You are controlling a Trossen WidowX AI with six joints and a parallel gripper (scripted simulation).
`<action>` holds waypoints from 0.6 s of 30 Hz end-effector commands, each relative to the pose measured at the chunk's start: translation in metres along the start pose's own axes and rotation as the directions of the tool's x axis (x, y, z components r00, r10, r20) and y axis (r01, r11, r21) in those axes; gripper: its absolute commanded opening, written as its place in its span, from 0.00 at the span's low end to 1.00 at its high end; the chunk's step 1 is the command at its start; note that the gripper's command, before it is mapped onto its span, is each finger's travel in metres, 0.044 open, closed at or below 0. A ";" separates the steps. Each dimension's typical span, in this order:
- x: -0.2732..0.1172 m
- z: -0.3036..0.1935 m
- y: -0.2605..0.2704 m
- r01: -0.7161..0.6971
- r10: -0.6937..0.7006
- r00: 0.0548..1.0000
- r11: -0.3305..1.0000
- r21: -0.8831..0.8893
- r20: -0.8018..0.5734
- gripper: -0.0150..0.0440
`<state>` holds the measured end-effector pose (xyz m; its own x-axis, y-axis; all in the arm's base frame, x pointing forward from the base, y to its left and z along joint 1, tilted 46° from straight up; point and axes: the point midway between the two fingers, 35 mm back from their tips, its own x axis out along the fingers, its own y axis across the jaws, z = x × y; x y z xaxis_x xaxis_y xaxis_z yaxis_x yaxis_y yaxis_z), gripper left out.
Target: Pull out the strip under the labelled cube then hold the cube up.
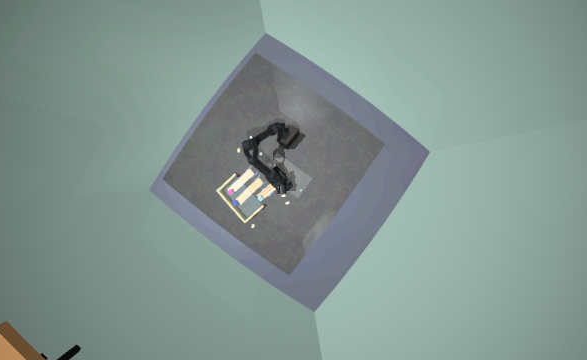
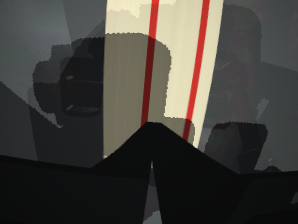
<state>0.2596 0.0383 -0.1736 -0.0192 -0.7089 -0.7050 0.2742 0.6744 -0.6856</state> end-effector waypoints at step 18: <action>0.004 -0.036 -0.006 0.008 -0.008 0.999 1.000 -0.010 -0.034 0.25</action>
<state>0.2359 0.0441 -0.1775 -0.0191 -0.7065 -0.7074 0.2731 0.6770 -0.6835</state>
